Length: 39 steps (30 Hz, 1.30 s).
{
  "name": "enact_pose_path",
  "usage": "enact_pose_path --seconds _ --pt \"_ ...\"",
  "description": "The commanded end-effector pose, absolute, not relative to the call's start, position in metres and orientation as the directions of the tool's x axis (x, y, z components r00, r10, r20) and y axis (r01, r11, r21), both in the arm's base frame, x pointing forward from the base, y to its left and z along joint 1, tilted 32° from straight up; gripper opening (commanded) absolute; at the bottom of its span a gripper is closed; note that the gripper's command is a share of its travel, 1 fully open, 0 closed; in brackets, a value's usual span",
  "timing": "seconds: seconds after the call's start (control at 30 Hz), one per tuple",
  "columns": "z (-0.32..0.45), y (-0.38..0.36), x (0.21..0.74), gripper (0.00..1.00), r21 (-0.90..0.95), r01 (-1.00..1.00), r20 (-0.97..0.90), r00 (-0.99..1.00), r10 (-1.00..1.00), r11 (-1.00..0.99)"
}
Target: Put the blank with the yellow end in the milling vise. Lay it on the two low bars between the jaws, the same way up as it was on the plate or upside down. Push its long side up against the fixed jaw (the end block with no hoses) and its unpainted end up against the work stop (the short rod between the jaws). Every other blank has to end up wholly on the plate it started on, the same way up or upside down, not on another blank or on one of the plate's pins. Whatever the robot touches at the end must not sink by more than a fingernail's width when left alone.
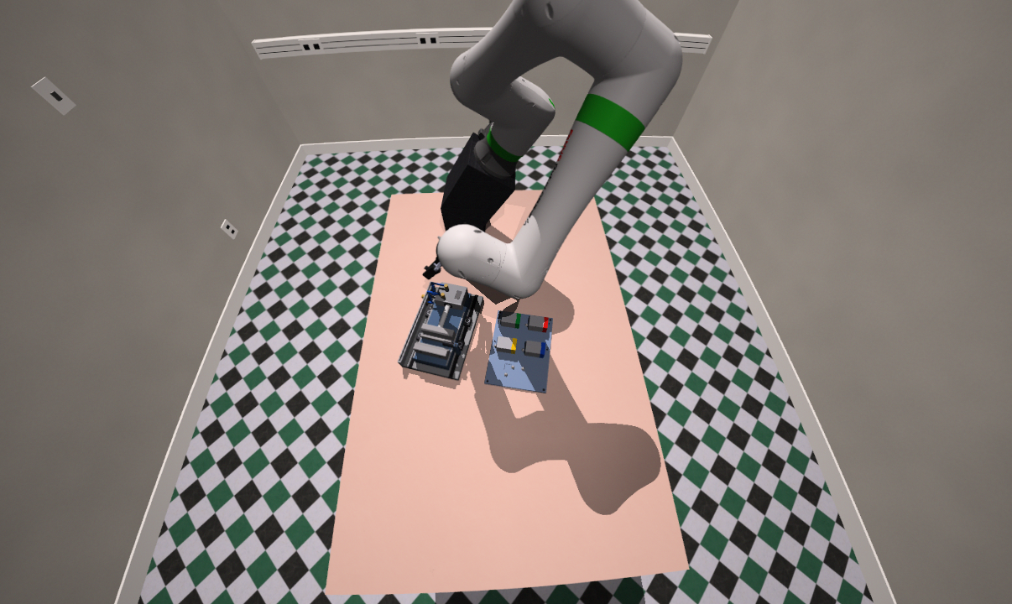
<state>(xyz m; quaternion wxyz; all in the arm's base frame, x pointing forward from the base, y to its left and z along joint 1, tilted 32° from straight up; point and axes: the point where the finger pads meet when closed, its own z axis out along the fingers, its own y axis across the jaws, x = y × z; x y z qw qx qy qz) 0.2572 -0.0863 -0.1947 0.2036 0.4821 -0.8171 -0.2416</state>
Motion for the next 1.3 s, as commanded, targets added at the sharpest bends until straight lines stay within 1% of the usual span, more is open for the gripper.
enact_pose_path --seconds 0.0,0.53,0.57,1.27 --pt "-0.1944 -0.0868 0.2576 1.00 0.590 -0.690 0.100 -0.453 -0.886 0.419" --pt "-0.1944 -0.0868 0.2576 1.00 0.590 -0.690 0.100 -0.453 -0.886 0.419" --pt "-0.1944 -0.0868 0.2576 0.33 0.590 -0.690 0.100 -0.453 -0.886 0.419" --pt "-0.1944 -0.0868 0.2576 0.33 0.590 -0.690 0.100 -0.453 -0.886 0.419"
